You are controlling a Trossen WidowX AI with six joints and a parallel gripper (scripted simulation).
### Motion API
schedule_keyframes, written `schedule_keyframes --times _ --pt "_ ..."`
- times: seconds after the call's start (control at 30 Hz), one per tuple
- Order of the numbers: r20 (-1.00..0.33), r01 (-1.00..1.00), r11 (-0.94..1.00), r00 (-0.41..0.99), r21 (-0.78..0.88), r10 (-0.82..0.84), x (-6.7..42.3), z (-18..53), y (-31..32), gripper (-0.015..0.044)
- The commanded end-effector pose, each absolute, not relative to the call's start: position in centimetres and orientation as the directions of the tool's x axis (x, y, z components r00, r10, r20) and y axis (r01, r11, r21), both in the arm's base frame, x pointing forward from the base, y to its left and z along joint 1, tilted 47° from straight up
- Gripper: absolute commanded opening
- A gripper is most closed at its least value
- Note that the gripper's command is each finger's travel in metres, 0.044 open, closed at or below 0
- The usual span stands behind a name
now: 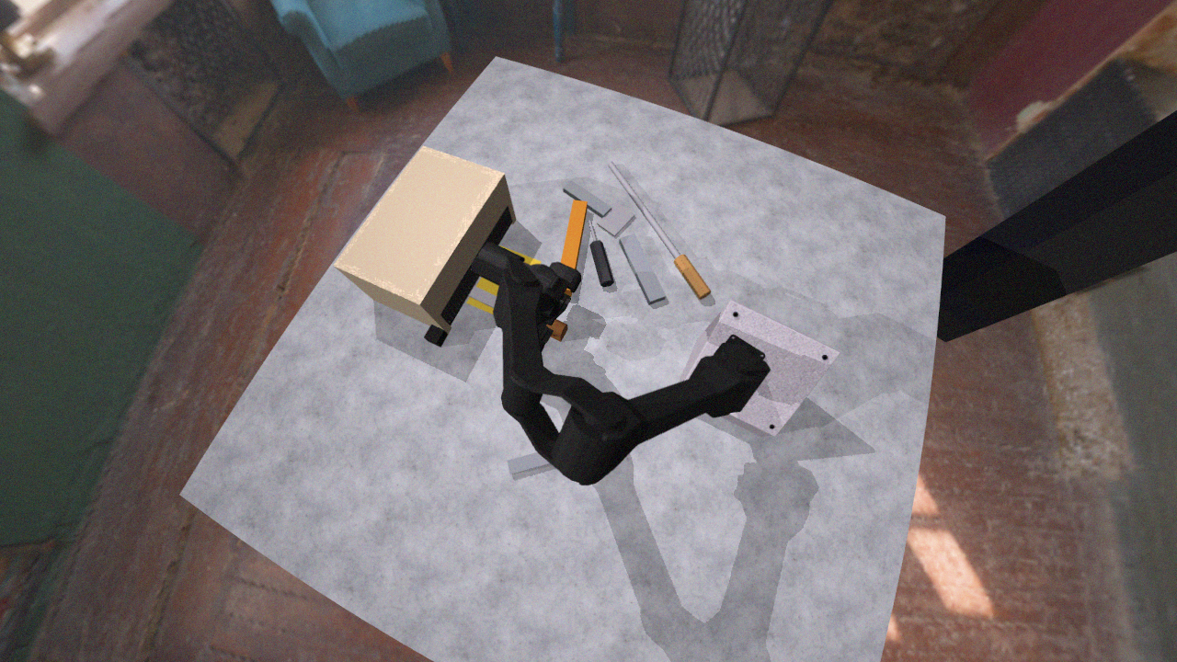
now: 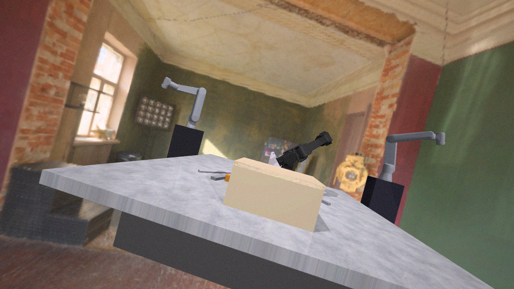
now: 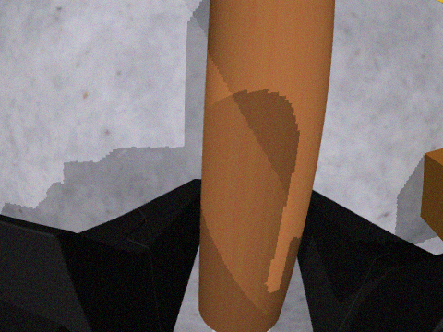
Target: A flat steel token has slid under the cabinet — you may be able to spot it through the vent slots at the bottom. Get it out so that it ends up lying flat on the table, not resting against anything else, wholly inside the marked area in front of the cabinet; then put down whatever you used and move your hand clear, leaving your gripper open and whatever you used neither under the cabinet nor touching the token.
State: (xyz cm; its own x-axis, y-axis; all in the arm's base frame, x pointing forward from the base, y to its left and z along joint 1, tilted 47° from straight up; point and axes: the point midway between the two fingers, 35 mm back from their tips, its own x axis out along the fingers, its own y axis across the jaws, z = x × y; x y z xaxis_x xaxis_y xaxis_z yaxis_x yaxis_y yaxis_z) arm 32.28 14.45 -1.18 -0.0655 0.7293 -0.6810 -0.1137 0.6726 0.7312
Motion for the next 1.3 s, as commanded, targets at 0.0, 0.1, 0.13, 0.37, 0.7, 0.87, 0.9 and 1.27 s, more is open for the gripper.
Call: schedule_keyframes --times 0.0,0.1,0.13,0.37,0.7,0.87,0.9,1.27 --pt "-0.682 -0.114 0.673 -0.071 0.731 0.728 31.5 -1.3 14.4 0.0" --pt "-0.682 -0.114 0.673 -0.072 0.731 0.728 31.2 -1.3 14.4 0.0" --pt "-0.682 -0.114 0.673 -0.072 0.731 0.728 31.1 -1.3 14.4 0.0" --pt "-0.682 -0.114 0.673 -0.072 0.731 0.728 30.4 -1.3 14.3 0.0" --pt "-0.682 -0.113 0.673 -0.072 0.731 0.728 29.3 -1.4 14.2 0.0" --pt "-0.682 -0.113 0.673 -0.073 0.731 0.728 28.8 -1.4 14.1 0.0" --pt "-0.682 -0.113 0.673 -0.073 0.731 0.728 28.7 -1.4 14.1 0.0" --pt "-0.682 -0.113 0.673 -0.073 0.731 0.728 27.5 -1.4 13.9 0.0"
